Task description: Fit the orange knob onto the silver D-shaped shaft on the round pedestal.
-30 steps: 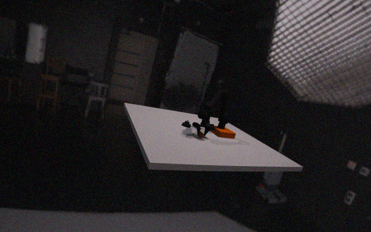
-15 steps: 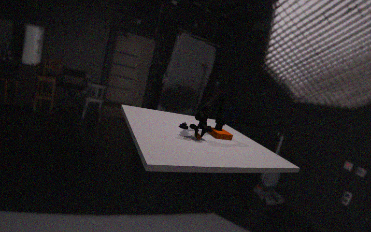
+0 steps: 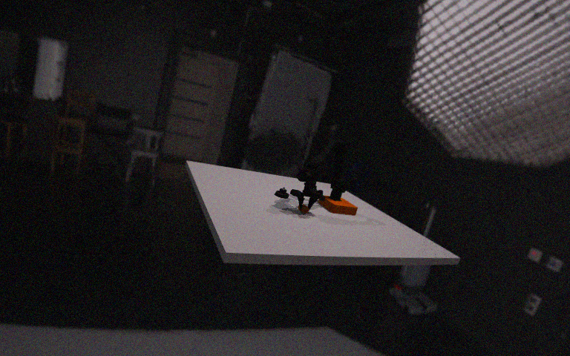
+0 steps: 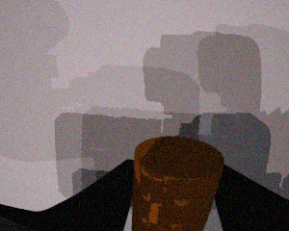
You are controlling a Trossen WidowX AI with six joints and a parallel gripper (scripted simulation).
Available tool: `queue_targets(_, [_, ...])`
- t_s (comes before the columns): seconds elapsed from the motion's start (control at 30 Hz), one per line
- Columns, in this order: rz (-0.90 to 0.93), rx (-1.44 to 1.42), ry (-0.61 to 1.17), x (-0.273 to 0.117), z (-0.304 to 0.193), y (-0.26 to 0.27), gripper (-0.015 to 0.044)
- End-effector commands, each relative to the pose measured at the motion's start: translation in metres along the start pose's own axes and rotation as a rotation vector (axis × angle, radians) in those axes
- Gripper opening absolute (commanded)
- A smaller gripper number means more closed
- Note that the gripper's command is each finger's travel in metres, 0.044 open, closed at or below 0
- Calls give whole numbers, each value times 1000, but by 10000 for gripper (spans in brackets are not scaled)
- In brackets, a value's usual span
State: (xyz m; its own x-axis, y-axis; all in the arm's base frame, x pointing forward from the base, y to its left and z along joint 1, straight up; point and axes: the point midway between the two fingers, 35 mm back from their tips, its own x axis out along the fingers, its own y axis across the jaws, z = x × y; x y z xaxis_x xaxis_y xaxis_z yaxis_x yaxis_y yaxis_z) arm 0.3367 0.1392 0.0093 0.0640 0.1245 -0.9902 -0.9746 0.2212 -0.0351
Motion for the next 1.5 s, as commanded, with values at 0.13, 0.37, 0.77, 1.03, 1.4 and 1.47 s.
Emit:
queue_targets(0.13, [0,-1,-114,-5,-8,2,179])
queue_targets(0.37, [0,-1,-206,-9,-13,2,179])
queue_targets(0.77, [-1,0,-357,-13,-23,1,179])
queue_targets(1.03, [-1,0,-455,-15,-29,1,179])
queue_targets(1.4, [-2,1,-618,-18,-41,2,179])
queue_targets(1.47, [-2,2,-653,-18,-43,2,179])
